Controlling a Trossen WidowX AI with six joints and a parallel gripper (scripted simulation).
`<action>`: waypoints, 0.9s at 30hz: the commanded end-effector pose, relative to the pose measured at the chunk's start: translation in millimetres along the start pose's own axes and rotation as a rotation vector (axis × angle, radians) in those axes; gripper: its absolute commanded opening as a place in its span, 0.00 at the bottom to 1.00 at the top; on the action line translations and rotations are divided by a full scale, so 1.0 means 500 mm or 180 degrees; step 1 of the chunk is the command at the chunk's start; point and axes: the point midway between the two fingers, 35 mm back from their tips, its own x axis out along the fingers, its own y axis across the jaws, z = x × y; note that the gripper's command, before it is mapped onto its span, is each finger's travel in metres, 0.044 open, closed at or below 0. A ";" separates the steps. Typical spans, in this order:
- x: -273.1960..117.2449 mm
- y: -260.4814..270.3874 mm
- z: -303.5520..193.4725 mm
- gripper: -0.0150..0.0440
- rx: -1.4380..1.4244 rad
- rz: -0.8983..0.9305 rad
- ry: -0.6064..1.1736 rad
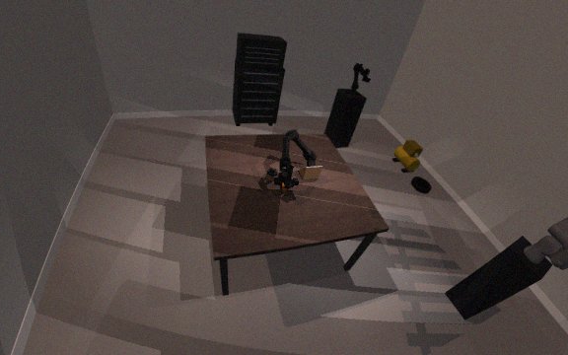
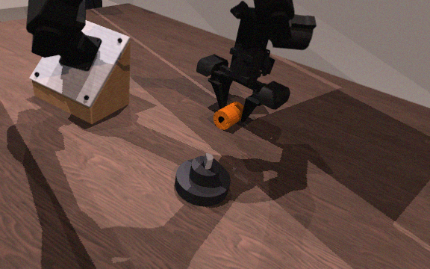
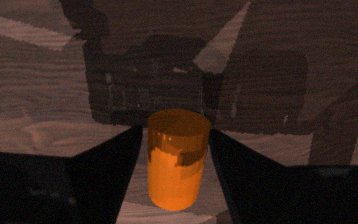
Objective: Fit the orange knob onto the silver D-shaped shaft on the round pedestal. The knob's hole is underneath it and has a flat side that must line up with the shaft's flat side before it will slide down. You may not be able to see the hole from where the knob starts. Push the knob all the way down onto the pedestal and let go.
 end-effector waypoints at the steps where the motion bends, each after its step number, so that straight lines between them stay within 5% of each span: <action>1: 0.002 -0.001 -0.002 0.66 -0.0016 -0.0010 0.0013; 10: 0.002 -0.001 -0.002 0.56 -0.0016 -0.0010 0.0013; 27: -0.016 -0.001 -0.021 0.56 -0.0003 0.0003 -0.0639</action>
